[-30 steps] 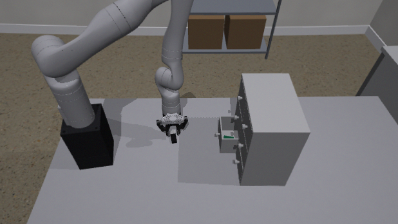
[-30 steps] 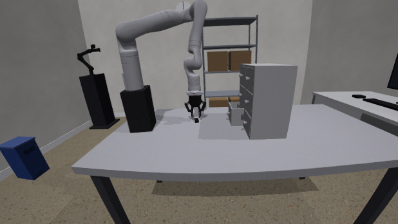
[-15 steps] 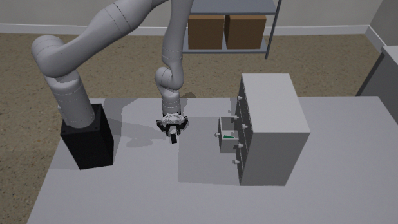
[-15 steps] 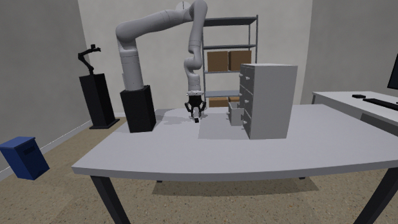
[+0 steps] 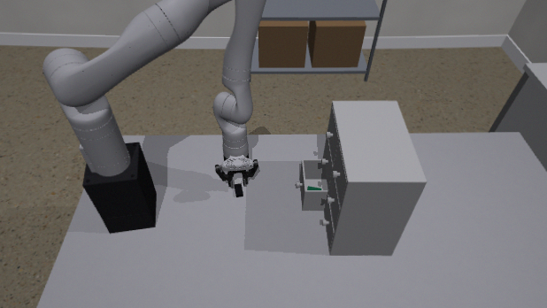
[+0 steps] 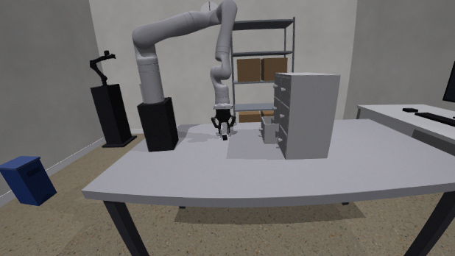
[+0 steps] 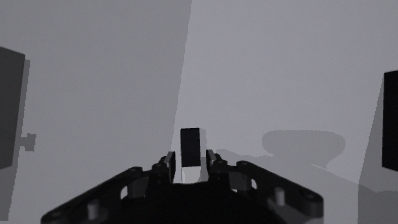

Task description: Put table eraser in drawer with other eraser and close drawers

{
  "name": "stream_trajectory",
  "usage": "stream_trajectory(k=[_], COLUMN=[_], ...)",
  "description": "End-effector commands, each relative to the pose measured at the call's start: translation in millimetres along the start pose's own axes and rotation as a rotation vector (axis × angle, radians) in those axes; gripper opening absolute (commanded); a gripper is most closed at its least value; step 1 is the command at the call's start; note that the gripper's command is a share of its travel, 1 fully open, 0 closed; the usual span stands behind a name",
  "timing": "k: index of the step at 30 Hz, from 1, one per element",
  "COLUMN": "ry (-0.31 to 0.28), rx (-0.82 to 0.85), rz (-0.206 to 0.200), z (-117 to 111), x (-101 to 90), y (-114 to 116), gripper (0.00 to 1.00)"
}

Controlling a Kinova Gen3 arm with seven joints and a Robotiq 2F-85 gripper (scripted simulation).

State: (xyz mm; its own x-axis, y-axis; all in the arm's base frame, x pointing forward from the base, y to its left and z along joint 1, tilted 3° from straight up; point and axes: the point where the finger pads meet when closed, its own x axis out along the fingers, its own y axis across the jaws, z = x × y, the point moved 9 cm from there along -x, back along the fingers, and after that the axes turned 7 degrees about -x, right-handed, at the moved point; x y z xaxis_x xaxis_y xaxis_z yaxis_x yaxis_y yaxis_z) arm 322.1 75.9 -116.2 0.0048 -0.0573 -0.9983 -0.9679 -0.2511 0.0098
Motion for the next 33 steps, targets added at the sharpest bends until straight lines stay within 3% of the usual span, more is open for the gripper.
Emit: stream_trajectory(k=[1,15,33], ry=[0.0,0.0,0.0], rx=[0.0,0.0,0.0], rz=[-0.001,-0.001,-0.001], z=[0,0,0], x=[-0.5,16.8,19.5], y=[0,0,0], gripper=[0.38,0.38,0.38])
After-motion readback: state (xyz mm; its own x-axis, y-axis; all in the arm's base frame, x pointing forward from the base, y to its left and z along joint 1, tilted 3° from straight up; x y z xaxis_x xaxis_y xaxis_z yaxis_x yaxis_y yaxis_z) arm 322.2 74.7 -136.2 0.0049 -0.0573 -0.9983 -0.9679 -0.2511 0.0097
